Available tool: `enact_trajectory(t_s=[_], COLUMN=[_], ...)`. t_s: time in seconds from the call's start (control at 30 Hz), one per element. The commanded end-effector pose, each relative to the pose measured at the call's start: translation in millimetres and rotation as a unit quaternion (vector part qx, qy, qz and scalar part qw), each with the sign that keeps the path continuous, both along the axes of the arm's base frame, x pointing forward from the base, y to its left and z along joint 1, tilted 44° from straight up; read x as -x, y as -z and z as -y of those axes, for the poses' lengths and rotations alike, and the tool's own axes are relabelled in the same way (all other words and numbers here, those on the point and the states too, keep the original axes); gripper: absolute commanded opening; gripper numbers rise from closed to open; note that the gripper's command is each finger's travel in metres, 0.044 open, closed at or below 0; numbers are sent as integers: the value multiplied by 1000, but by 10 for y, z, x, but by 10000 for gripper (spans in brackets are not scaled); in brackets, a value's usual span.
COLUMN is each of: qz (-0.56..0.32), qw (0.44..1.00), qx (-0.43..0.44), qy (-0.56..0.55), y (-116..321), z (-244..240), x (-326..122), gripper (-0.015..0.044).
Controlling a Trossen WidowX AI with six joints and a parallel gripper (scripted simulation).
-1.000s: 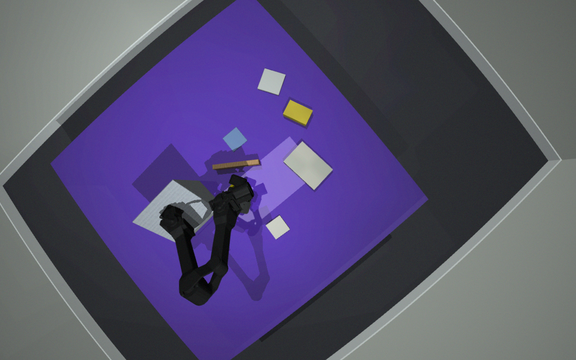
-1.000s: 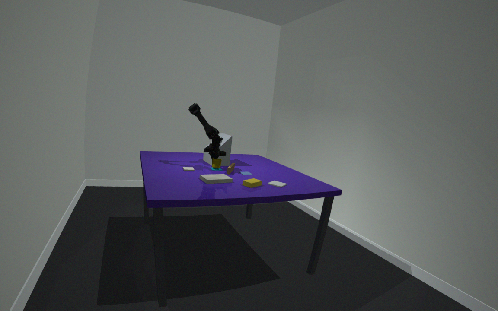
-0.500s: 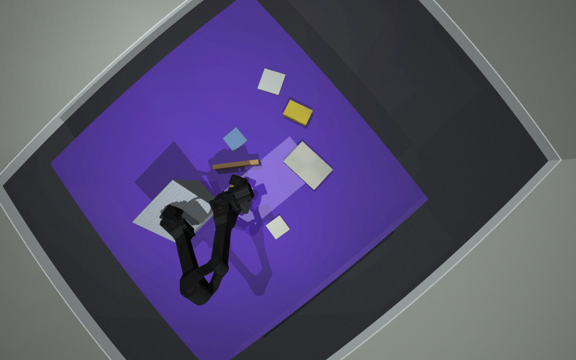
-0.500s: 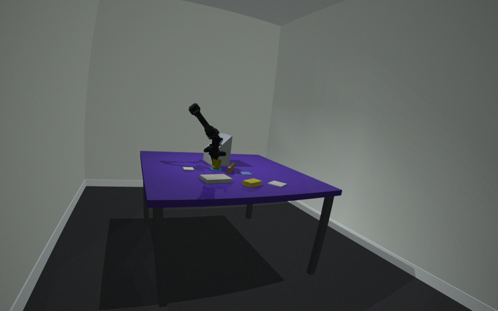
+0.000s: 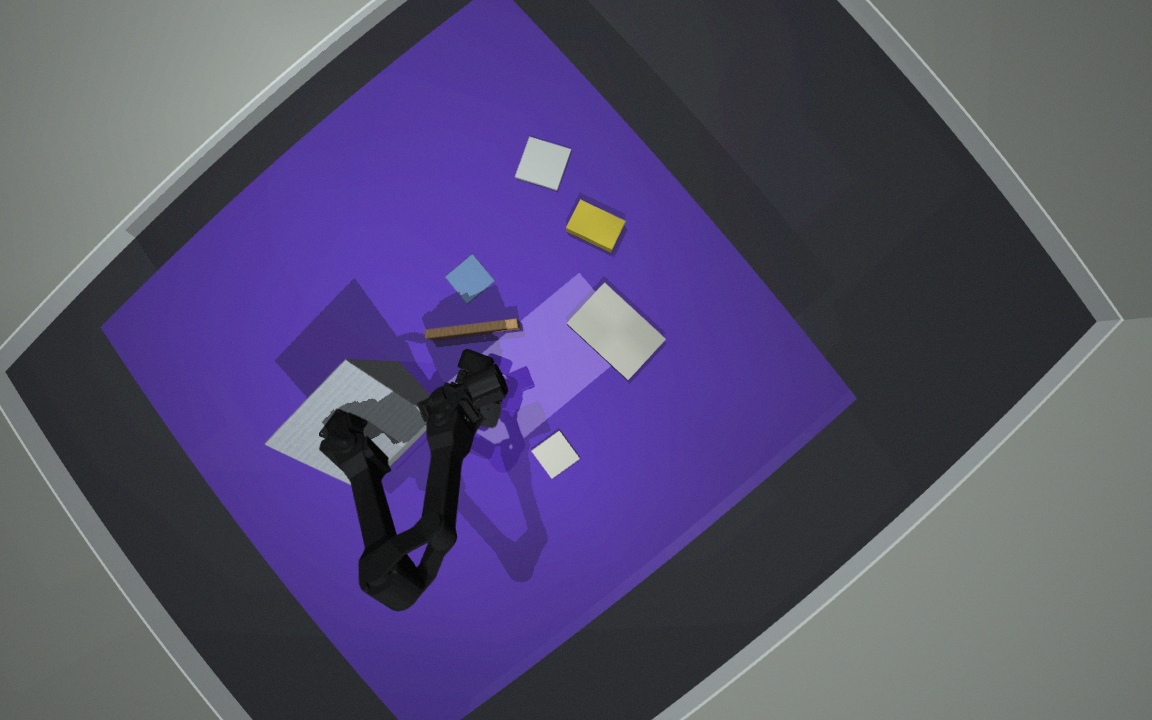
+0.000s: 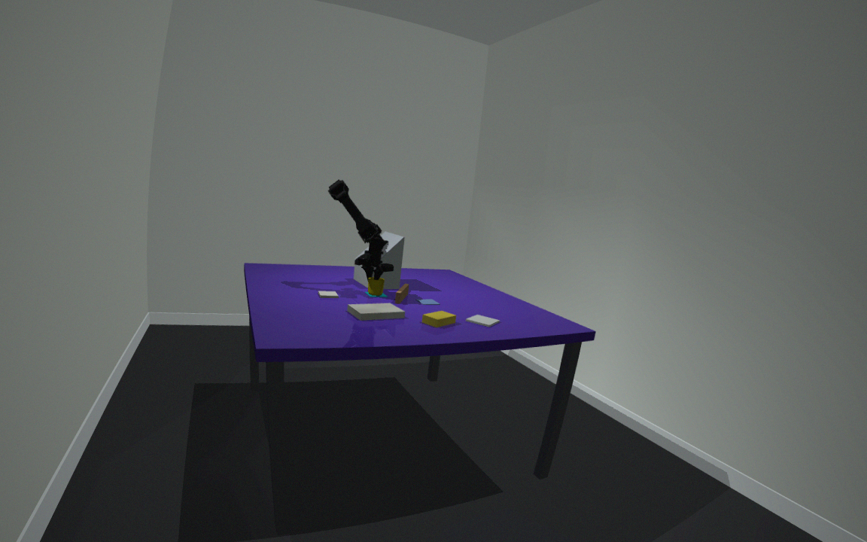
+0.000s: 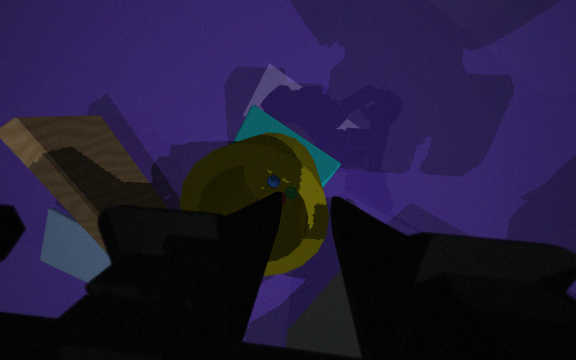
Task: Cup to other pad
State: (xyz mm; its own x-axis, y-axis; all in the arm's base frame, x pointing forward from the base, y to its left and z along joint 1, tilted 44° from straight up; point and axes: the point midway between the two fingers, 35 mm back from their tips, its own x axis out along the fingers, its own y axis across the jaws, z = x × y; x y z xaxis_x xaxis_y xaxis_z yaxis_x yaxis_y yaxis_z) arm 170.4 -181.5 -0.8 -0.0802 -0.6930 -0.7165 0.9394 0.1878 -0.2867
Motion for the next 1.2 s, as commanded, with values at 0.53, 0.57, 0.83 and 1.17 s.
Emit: enact_trajectory(t_s=[0.53, 0.57, 0.83, 1.17], qz=[1, 1, 1, 0], qw=[1000, 1000, 1000, 1000], qx=[-2, -2, -3, -3], qy=[1, 1, 1, 0], y=[-123, -130, -183, -248], z=[-135, -143, -204, -281], x=[-40, -41, -52, -60], gripper=[147, 147, 147, 147])
